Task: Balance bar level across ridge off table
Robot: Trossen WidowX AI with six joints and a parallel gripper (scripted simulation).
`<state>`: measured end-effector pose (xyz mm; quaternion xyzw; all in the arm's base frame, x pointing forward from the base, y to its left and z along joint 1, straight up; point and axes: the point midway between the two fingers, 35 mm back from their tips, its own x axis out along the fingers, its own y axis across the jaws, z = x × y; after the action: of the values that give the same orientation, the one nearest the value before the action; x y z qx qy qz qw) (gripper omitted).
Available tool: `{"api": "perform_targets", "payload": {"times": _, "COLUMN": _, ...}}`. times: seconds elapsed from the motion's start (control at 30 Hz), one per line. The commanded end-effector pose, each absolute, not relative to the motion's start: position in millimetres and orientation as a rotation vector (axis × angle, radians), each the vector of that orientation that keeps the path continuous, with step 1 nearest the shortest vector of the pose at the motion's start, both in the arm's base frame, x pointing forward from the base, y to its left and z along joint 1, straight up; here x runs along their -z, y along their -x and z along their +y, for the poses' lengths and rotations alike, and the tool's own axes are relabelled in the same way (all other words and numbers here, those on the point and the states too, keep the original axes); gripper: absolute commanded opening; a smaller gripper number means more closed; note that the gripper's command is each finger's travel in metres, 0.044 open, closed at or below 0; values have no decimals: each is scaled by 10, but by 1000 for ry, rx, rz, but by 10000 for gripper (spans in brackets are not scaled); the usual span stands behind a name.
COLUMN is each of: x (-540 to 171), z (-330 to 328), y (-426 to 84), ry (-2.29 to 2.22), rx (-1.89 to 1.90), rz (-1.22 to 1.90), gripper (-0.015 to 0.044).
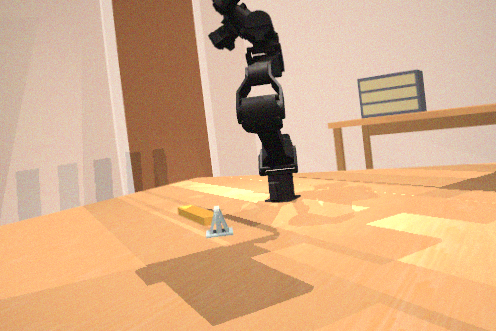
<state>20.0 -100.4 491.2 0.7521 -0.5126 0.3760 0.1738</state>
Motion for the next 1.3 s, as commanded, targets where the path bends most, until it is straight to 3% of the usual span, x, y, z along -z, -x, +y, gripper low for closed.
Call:
{"api": "perform_targets", "payload": {"times": 0.0, "x": -4945, "z": -1071, "y": -69, "ry": -2177, "rx": -1177, "rz": -1456, "gripper": 315}}
{"api": "perform_targets", "payload": {"times": 0.63, "x": -4852, "z": -1601, "y": 387, "ry": -2390, "rx": -1667, "rz": -1518, "gripper": 315}}
{"api": "perform_targets", "payload": {"times": 1.27, "x": -4444, "z": -2311, "y": 423, "ry": -2618, "rx": -2037, "rz": -1687, "gripper": 315}}
